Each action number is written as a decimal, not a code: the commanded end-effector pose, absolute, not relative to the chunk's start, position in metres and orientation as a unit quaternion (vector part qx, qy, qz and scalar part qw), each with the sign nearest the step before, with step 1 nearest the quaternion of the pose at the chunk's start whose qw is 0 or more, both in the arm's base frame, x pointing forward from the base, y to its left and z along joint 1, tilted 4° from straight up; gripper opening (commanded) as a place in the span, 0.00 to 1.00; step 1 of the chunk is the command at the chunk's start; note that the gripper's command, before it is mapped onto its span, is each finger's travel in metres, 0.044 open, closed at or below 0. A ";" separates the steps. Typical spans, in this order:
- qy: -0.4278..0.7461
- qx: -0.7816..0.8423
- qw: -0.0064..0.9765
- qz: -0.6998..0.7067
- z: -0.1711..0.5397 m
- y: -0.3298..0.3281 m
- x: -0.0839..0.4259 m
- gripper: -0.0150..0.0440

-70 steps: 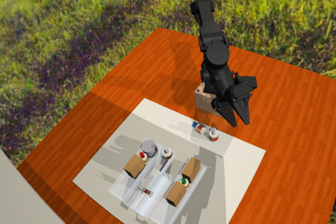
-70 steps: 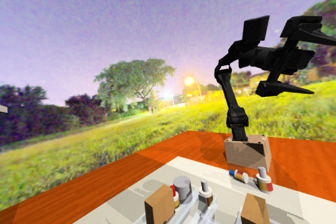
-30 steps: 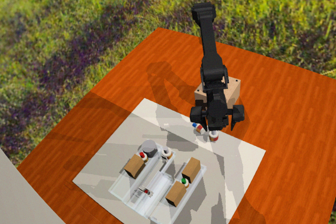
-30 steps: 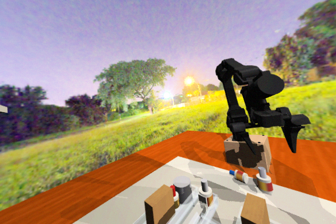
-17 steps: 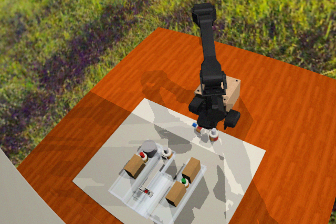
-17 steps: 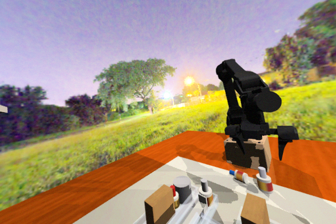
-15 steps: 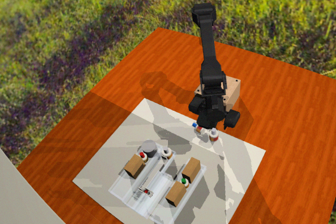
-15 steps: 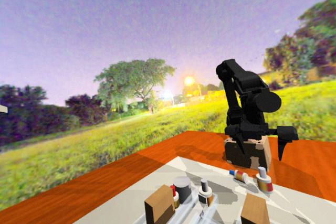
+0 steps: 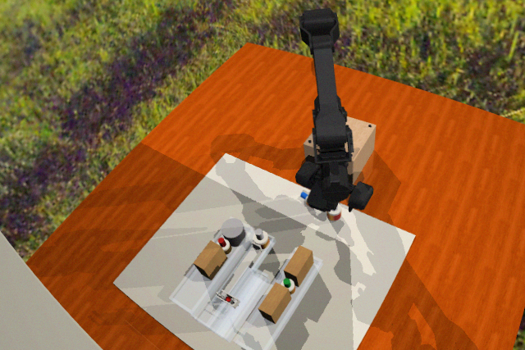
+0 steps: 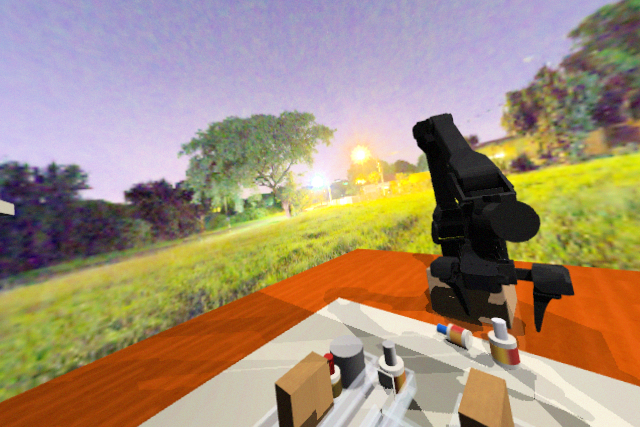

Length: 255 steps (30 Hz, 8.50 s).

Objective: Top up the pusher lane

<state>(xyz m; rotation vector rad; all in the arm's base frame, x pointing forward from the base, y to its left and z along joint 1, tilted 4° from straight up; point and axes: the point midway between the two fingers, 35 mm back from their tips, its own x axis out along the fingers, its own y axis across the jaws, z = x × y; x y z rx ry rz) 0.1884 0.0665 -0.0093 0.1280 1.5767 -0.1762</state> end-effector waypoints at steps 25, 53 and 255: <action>0.712 0.053 0.695 -0.083 -0.051 0.062 0.183 0.96; 0.712 0.054 0.695 -0.083 0.005 0.069 0.191 0.25; 0.709 0.039 0.700 -0.077 -0.010 -0.091 0.336 0.25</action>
